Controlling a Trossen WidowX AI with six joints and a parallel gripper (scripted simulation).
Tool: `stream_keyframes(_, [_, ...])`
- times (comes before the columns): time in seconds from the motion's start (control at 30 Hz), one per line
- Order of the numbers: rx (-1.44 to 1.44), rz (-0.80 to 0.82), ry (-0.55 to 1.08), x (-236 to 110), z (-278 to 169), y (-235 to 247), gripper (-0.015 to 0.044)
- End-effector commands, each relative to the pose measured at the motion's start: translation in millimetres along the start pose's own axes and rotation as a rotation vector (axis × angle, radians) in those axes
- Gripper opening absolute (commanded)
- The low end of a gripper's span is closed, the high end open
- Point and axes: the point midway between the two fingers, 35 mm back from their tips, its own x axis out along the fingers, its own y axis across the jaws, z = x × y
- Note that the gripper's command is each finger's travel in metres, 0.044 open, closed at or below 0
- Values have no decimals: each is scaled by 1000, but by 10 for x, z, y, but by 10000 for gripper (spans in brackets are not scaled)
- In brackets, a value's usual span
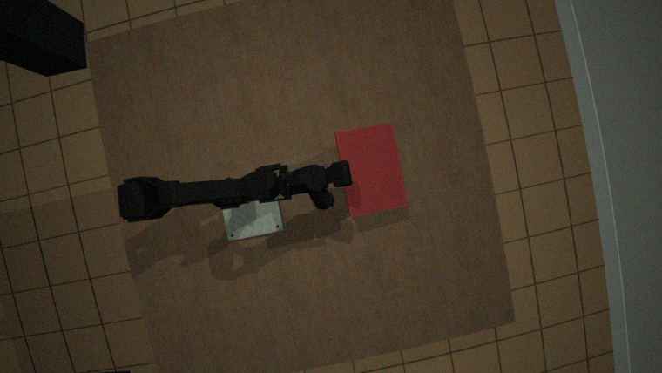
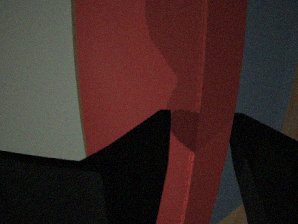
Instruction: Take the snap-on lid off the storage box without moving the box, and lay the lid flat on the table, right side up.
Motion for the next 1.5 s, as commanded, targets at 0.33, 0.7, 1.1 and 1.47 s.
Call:
stream_keyframes(0.33, [0,2,-1,8,0,17,0])
stream_keyframes(0.7, [0,2,-1,15,0,22,0])
stream_keyframes(1.1, [0,2,-1,22,0,29,0])
stream_keyframes(1.47, [2,0,-5,-67,-2,127,0])
